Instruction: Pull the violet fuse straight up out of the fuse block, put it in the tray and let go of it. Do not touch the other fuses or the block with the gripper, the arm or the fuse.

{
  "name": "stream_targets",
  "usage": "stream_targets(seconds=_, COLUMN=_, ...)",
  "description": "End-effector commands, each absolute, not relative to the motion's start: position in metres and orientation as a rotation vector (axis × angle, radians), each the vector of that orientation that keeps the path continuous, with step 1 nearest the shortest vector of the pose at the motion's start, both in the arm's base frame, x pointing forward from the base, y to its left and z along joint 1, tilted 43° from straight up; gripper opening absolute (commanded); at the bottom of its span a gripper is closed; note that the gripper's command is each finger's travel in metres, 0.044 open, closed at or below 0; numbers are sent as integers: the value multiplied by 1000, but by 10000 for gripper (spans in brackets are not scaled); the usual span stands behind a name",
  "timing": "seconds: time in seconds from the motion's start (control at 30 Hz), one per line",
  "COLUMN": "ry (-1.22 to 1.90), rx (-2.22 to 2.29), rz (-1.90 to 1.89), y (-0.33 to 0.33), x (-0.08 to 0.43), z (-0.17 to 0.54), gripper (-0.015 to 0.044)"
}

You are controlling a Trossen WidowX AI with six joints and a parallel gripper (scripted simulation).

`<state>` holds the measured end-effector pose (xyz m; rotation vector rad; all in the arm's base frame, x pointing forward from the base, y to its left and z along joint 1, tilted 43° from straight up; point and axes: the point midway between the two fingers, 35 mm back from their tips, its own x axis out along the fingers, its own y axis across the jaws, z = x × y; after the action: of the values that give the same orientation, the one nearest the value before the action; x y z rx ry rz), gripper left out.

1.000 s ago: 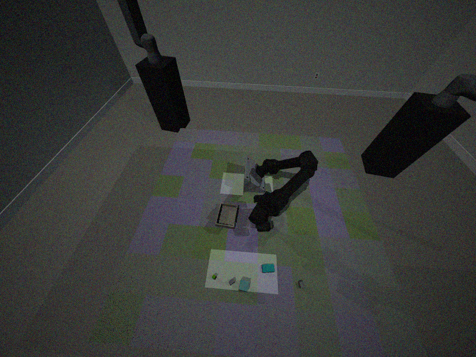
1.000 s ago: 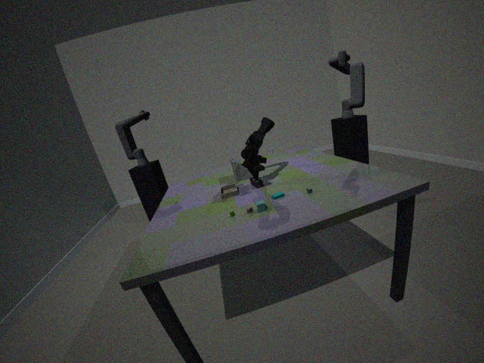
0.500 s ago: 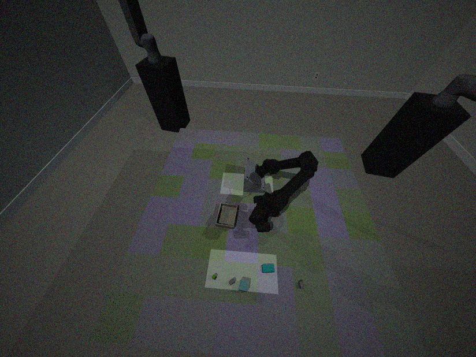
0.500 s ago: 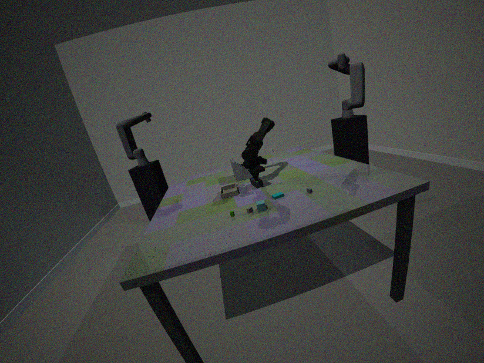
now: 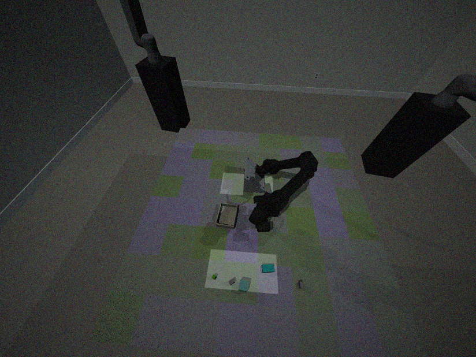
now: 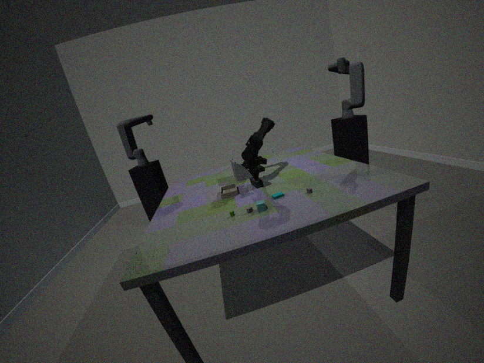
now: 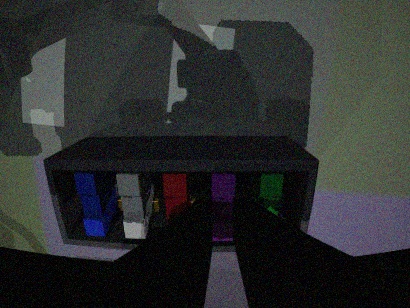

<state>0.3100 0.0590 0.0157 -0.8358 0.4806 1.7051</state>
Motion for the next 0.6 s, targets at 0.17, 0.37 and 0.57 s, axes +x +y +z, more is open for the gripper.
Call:
stream_targets(seconds=0.17, ry=480, rx=-837, rz=1704, y=55, x=311, z=19, gripper=0)
stream_targets(seconds=0.37, ry=480, rx=-837, rz=1704, y=53, x=312, z=22, gripper=0)
stream_targets(seconds=0.57, ry=481, rx=-837, rz=1704, y=51, x=312, z=24, gripper=0)
